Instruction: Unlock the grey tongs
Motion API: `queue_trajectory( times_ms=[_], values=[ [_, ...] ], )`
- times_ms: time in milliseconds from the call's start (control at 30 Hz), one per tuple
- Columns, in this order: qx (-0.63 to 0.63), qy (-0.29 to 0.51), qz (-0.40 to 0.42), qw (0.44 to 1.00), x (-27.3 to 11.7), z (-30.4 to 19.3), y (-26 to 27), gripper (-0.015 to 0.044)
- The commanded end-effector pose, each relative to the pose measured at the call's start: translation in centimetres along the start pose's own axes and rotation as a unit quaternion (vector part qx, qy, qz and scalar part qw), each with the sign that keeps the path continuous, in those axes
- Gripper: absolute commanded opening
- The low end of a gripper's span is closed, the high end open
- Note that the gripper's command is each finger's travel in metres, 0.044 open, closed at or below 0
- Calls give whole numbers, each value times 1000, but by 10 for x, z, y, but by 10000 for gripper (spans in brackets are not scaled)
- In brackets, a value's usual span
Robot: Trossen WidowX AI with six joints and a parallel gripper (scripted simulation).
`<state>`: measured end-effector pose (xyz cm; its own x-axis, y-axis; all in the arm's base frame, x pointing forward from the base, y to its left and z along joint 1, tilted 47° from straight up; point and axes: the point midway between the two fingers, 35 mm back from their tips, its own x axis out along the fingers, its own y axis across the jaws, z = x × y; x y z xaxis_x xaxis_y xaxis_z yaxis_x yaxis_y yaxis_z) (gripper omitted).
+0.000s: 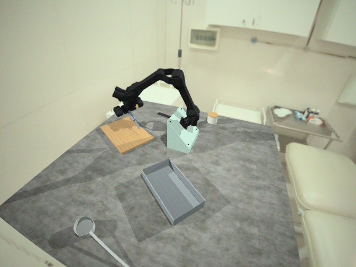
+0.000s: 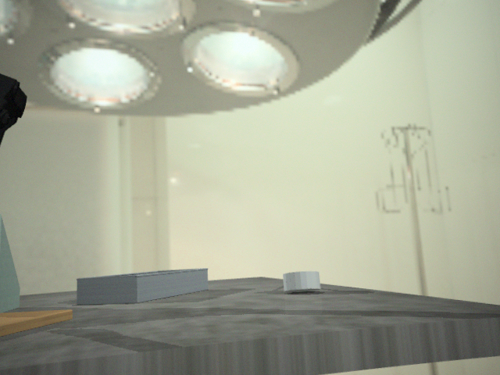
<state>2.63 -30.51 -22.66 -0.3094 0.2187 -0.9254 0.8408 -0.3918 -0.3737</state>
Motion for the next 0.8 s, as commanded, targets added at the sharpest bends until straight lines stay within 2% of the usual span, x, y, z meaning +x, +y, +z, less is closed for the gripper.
queue_trajectory(
  times_ms=[0,767],
  values=[
    [6,-40,4,999,-9,5,1,-150],
    [40,-240,25,970,-46,-7,-11,-150]
  ],
)
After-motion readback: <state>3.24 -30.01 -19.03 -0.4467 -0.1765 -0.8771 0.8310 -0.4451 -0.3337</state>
